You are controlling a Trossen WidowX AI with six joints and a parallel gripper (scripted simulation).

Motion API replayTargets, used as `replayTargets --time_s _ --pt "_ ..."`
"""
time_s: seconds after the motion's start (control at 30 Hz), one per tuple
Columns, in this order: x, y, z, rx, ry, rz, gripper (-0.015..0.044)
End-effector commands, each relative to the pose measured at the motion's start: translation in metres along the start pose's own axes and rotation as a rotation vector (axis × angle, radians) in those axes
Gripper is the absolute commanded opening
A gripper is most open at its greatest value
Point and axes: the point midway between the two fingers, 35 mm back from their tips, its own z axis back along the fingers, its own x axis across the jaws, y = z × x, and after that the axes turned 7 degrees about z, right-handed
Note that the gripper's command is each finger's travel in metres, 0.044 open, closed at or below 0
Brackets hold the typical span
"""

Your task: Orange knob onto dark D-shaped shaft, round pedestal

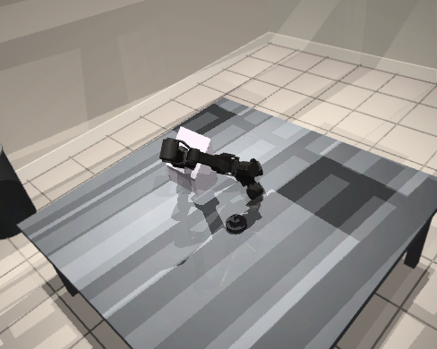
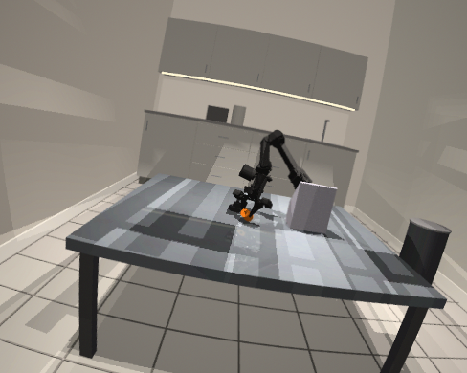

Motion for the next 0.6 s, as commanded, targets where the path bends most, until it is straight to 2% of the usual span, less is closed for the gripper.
replayTargets --time_s 0.0,0.57 --pt "0.001 0.004 0.003 -0.067 0.005 0.005 0.0179" --pt "0.004 0.017 0.011 -0.303 0.03 0.007 0.0179"
